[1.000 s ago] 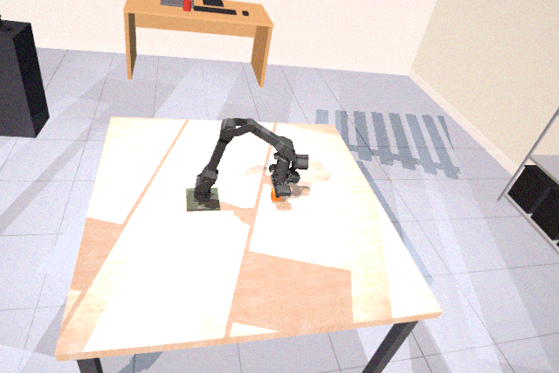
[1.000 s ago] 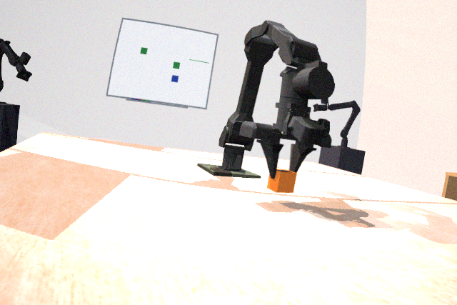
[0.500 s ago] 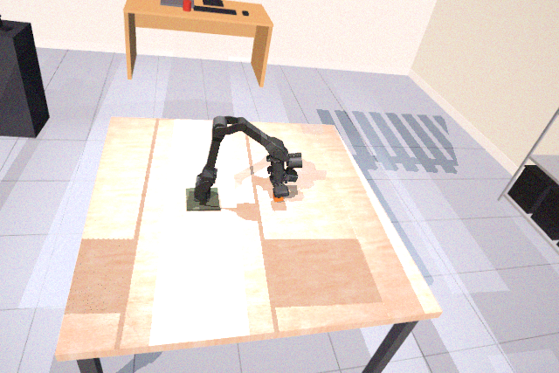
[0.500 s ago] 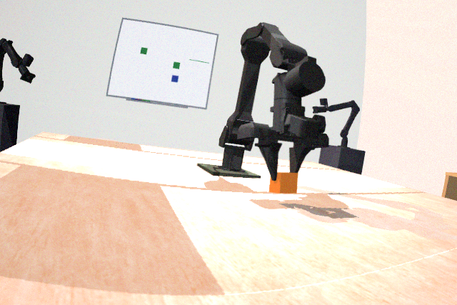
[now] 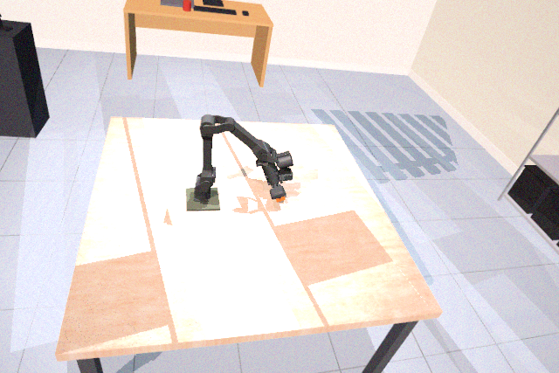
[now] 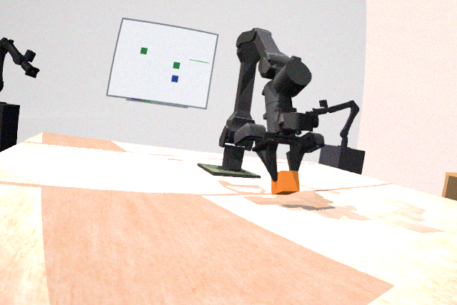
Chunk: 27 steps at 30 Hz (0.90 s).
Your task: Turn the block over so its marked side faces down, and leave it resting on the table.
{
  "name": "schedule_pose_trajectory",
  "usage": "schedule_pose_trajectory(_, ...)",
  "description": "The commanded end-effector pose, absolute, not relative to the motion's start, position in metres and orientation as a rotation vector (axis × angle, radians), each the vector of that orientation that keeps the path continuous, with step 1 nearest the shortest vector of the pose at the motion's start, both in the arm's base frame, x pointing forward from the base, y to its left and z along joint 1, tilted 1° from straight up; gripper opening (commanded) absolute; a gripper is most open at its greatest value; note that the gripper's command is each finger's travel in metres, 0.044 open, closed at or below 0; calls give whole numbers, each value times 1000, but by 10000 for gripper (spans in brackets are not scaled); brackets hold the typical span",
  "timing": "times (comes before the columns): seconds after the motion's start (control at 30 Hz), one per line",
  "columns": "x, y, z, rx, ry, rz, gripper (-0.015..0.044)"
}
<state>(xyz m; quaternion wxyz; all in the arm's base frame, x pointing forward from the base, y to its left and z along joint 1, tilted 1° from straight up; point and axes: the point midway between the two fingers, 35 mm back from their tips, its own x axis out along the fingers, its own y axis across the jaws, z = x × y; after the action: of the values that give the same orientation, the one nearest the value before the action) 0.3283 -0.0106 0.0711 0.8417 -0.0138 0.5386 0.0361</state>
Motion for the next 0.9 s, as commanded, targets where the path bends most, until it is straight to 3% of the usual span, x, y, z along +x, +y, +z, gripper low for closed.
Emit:
schedule_pose_trajectory(0.0,327,-11,74,-31,1062,81,0)
schedule_pose_trajectory(0.87,341,-13,49,-35,749,81,0)
